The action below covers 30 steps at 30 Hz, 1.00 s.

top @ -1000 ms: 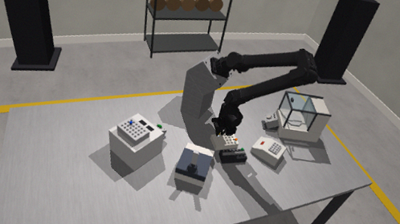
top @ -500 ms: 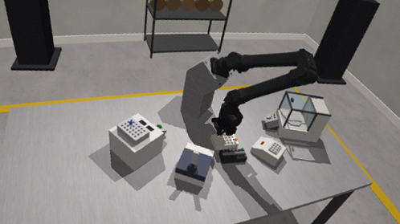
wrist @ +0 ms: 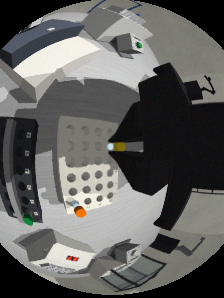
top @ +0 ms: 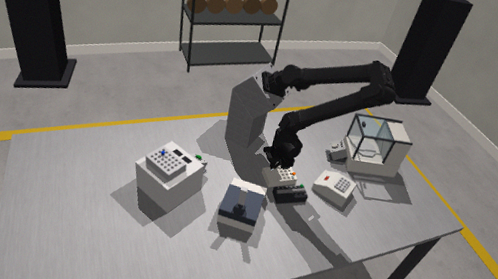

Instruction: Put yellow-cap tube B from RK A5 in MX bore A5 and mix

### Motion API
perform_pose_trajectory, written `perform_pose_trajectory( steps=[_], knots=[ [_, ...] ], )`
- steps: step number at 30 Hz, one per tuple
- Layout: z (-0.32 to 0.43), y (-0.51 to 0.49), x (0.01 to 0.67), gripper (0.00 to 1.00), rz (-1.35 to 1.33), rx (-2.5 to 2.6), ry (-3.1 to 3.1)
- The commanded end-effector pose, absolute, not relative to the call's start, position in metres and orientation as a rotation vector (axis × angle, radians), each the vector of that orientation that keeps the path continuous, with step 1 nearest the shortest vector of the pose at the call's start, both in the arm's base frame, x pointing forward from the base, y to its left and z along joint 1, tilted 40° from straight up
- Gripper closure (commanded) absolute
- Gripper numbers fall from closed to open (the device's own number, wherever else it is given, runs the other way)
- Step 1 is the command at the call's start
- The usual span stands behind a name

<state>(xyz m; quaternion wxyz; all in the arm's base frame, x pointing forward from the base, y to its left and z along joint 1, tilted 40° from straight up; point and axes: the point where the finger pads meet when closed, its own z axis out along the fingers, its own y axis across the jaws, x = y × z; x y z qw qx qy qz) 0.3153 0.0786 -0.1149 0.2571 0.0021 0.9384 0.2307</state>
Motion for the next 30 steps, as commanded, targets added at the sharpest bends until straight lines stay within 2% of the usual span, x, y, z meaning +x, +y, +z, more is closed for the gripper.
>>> perform_pose_trajectory(
  steps=[1, 30],
  knots=[
    [-0.116, 0.0771, 0.3052, 0.91, 0.628, 0.024, 2.56],
    [-0.1186, 0.0721, 0.3059, 0.91, 0.63, 0.059, 2.568]
  ],
)
